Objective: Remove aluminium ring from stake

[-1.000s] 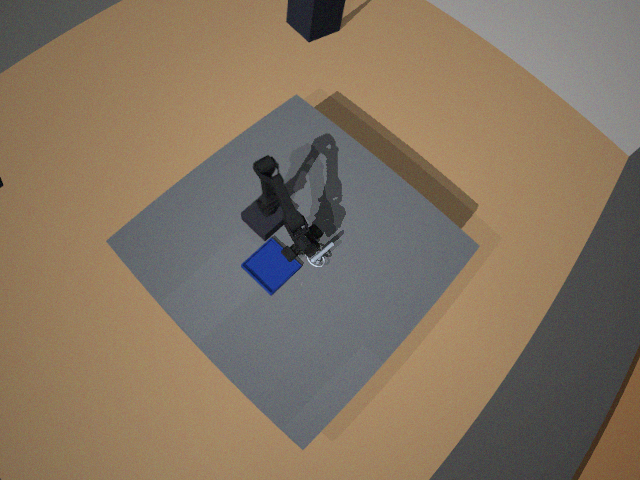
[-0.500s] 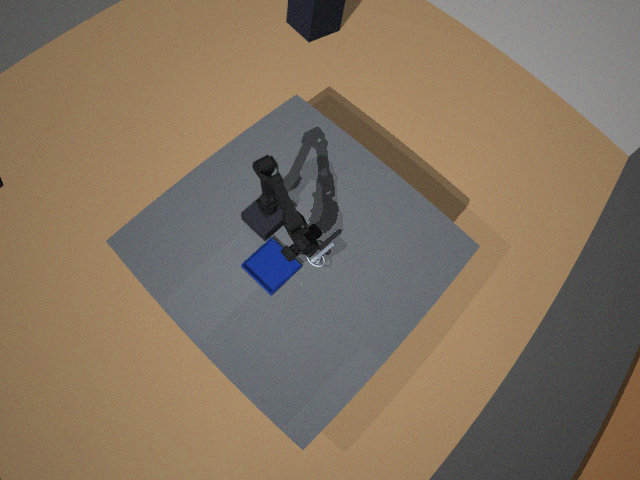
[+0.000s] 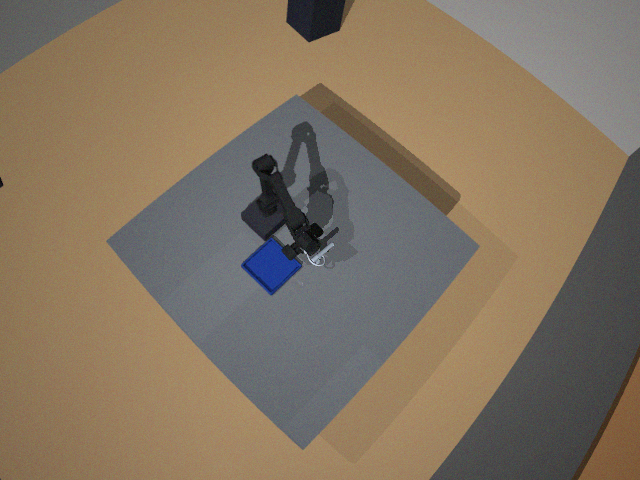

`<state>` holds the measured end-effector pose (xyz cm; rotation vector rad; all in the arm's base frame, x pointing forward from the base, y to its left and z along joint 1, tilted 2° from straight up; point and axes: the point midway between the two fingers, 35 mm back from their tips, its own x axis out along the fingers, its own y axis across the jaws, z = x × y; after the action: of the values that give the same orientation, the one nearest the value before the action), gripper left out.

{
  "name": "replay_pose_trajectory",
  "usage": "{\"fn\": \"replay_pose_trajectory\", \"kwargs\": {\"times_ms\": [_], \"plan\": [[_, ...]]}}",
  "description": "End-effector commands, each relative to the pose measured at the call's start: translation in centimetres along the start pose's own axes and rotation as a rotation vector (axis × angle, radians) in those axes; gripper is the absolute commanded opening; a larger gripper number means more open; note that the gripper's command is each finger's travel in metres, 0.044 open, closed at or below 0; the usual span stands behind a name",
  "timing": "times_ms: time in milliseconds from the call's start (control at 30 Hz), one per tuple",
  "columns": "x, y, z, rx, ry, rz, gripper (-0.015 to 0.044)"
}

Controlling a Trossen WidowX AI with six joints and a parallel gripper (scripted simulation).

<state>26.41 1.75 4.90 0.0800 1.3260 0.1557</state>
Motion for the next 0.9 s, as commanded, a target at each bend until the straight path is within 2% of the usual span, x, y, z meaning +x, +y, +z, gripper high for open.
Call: {"fn": "replay_pose_trajectory", "kwargs": {"times_ms": [0,867], "plan": [[-0.4,0.5,0.2,-0.005,-0.006,-0.019,0.0],[0.1,2.7,0.0,-0.041,-0.012,-0.161,0.0]]}}
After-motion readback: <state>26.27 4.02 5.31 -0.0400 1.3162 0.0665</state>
